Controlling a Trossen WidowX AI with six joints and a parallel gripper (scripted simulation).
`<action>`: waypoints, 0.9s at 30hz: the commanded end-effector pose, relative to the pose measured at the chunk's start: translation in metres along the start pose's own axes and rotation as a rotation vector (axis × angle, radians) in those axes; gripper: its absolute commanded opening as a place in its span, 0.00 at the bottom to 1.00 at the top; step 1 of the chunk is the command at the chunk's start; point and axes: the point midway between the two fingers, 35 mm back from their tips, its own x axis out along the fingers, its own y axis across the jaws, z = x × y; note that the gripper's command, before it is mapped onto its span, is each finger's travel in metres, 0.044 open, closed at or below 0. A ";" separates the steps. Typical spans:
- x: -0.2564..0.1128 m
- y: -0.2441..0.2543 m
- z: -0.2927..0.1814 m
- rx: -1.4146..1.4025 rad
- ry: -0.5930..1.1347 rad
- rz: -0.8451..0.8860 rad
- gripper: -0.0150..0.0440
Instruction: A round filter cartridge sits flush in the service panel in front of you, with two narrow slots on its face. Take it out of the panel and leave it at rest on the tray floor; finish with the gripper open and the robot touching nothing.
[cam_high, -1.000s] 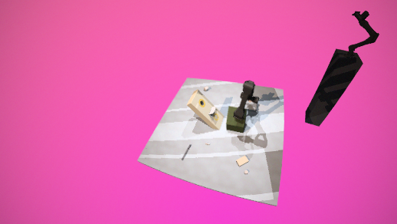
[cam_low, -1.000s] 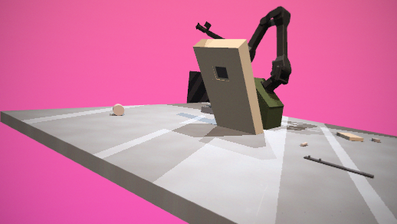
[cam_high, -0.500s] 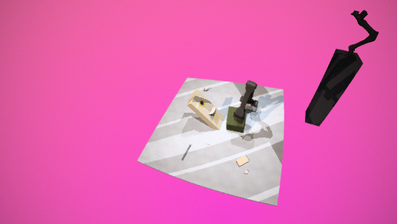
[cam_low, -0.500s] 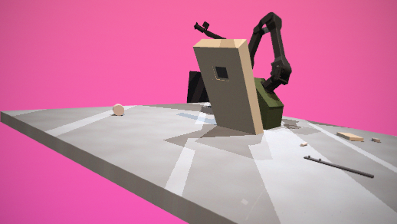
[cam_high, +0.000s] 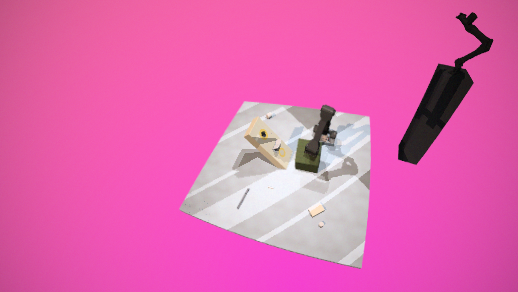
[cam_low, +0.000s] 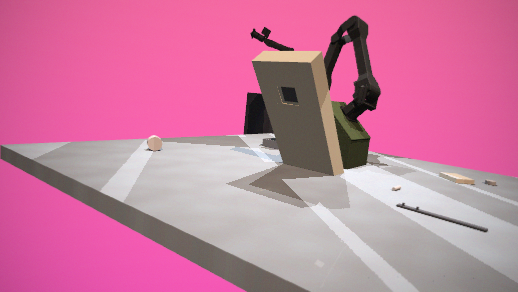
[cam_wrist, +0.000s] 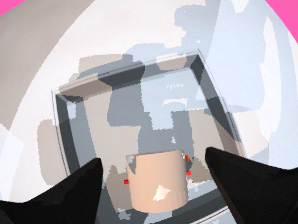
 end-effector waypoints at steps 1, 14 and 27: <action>0.000 0.000 0.000 0.001 -0.001 0.000 1.00; -0.050 0.000 0.032 -0.002 -0.009 -0.002 1.00; -0.050 0.000 0.032 -0.002 -0.009 -0.002 1.00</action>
